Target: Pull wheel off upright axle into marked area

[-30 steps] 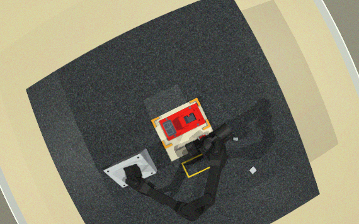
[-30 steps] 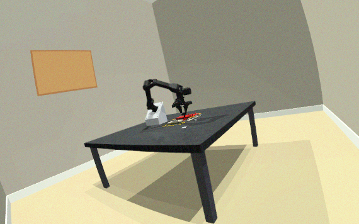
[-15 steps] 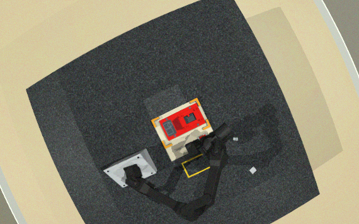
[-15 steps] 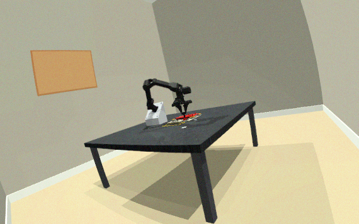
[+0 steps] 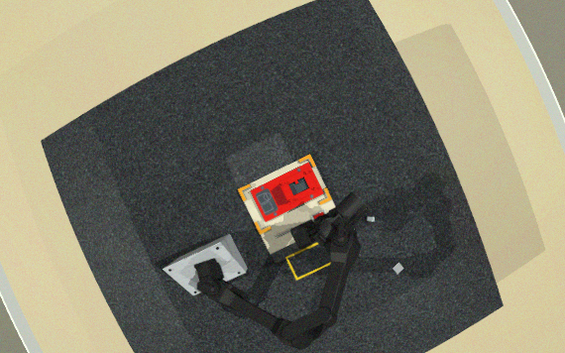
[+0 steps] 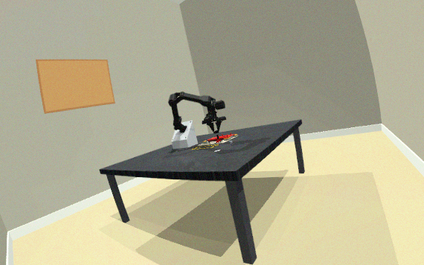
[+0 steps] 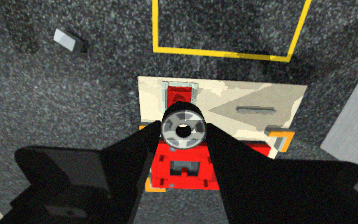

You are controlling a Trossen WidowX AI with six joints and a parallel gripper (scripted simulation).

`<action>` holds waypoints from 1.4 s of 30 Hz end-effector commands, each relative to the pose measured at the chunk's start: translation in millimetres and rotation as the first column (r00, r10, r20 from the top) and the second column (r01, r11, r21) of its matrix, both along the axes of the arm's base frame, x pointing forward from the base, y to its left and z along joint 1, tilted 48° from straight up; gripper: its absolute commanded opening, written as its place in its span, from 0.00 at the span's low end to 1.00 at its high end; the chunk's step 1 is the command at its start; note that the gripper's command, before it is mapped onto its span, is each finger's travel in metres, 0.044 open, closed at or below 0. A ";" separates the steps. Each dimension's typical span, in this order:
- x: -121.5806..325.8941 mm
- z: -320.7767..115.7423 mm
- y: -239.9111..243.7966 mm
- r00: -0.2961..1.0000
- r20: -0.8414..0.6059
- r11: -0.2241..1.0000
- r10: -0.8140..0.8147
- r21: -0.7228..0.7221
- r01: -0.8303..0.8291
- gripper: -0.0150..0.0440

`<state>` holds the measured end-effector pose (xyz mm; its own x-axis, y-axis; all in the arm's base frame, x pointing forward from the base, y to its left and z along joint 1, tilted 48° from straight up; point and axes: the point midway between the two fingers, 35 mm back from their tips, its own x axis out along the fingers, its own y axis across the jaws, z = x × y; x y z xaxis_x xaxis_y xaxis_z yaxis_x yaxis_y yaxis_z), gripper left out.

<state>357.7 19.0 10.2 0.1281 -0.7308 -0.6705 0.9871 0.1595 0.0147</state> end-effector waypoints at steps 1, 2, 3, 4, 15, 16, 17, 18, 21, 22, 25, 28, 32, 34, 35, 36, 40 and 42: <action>-2.8 15.1 16.6 1.000 0.015 1.000 0.004 0.009 -0.004 0.25; -3.5 15.5 17.2 1.000 0.015 1.000 0.004 0.009 -0.004 0.25; -4.0 15.4 17.6 1.000 0.015 1.000 0.004 0.009 -0.004 0.25; -4.1 15.2 17.8 1.000 0.015 1.000 0.004 0.009 -0.004 0.25; -15.2 45.6 -18.0 1.000 0.007 1.000 0.007 0.007 -0.007 0.25; -16.9 49.1 -21.2 1.000 0.008 1.000 0.007 0.007 -0.007 0.25; -18.7 52.6 -24.3 1.000 0.008 1.000 0.007 0.007 -0.007 0.25; -20.5 56.1 -27.4 1.000 0.008 1.000 0.006 0.007 -0.006 0.25; -26.3 66.1 -36.6 1.000 0.009 1.000 0.006 0.007 -0.006 0.25; -28.4 69.3 -39.7 1.000 0.010 1.000 0.006 0.007 -0.006 0.25; -35.0 78.7 -48.7 1.000 0.011 1.000 0.005 0.007 -0.005 0.25; -42.2 87.6 -57.5 1.000 0.012 1.000 0.004 0.005 -0.004 0.25; -46.0 91.8 -61.8 1.000 0.013 1.000 0.004 0.005 -0.004 0.25; -45.8 91.2 -62.4 1.000 0.013 1.000 0.004 0.005 -0.004 0.25; -45.5 90.1 -63.7 1.000 0.013 1.000 0.004 0.005 -0.004 0.25; -45.2 88.6 -65.3 1.000 0.013 1.000 0.004 0.005 -0.004 0.25; -43.5 80.1 -74.6 1.000 0.013 1.000 0.004 0.004 -0.004 0.25; -43.2 78.5 -76.5 1.000 0.013 1.000 0.004 0.004 -0.004 0.25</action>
